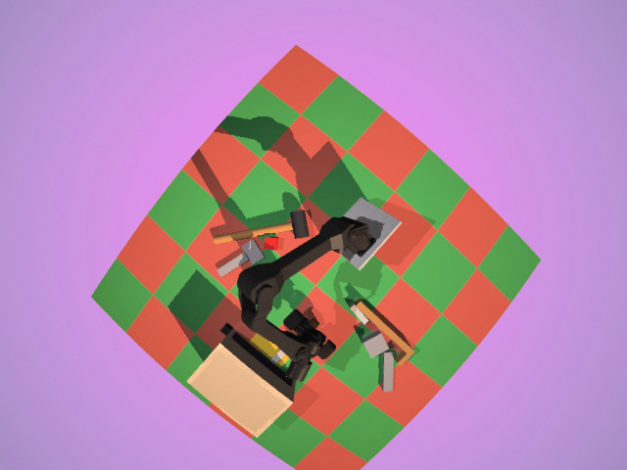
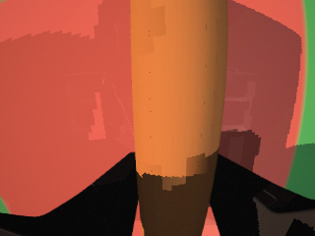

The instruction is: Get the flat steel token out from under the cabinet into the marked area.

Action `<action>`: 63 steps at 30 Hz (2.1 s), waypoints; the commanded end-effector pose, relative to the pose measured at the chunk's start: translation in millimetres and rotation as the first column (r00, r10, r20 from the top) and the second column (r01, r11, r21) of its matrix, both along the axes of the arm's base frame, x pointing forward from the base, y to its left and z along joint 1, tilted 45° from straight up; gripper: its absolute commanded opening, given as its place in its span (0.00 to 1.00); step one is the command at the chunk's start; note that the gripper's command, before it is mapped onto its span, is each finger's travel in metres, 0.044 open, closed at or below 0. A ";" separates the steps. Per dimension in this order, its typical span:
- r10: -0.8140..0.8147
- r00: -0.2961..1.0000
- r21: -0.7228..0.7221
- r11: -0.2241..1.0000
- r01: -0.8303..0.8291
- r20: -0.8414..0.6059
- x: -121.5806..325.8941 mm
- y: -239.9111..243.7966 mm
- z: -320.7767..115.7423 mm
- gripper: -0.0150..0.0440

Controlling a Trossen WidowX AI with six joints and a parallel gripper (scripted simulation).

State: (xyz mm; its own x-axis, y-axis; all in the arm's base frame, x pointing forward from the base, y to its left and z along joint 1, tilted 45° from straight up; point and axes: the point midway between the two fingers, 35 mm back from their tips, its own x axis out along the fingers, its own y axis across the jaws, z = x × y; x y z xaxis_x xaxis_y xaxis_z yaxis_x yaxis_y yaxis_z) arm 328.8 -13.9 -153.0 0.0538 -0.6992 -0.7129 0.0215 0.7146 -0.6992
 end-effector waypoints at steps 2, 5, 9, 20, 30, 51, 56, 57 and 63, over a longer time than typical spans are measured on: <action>-0.002 1.000 -0.001 1.000 0.002 -0.007 -10.3 -0.8 -1.4 0.25; -0.002 1.000 -0.001 1.000 0.002 -0.007 -13.6 -0.8 -1.7 0.25; -0.002 1.000 -0.001 1.000 0.002 -0.008 -18.2 -0.9 -2.0 0.25; -0.002 1.000 -0.001 1.000 0.002 -0.008 -31.1 -0.9 -2.9 0.25; -0.002 1.000 -0.001 1.000 0.002 -0.009 -43.3 -1.0 -3.9 0.25; -0.002 1.000 0.000 1.000 0.002 -0.011 -70.1 -0.8 -6.1 0.25; -0.002 1.000 0.000 1.000 0.002 -0.011 -76.9 -0.7 -6.7 0.25; -0.002 1.000 0.000 1.000 0.002 -0.011 -78.3 -0.6 -6.8 0.25; -0.002 1.000 0.000 1.000 0.002 -0.012 -86.6 -0.5 -7.6 0.25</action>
